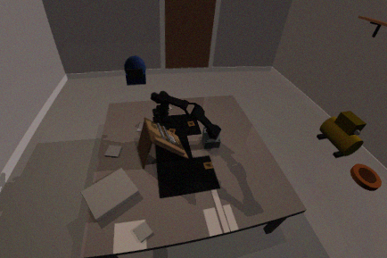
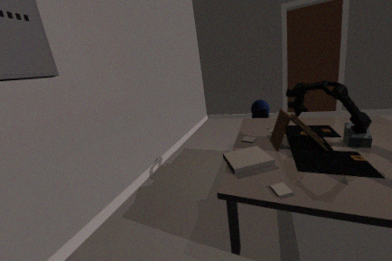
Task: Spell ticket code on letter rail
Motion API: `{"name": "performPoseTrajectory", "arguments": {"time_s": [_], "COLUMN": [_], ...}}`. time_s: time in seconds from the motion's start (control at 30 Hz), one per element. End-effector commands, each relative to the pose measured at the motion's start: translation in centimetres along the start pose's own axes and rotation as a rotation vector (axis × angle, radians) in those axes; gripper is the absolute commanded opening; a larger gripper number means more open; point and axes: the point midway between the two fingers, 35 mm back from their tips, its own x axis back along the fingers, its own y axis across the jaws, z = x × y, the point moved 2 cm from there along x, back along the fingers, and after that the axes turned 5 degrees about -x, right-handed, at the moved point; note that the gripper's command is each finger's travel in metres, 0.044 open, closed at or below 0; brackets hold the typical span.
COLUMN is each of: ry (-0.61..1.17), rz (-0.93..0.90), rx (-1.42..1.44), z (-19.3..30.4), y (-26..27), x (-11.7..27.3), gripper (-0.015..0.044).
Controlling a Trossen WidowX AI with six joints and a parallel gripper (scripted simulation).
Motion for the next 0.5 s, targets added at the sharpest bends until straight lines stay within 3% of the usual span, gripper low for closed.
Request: {"name": "performPoseTrajectory", "arguments": {"time_s": [0.0,0.47], "ry": [0.001,0.0], "rz": [0.0,0.0], "rx": [-0.003,-0.003], "z": [-0.14,-0.57], "y": [-0.08,-0.04], "x": [-0.24,-0.79], "gripper": [0.0,0.0]}}
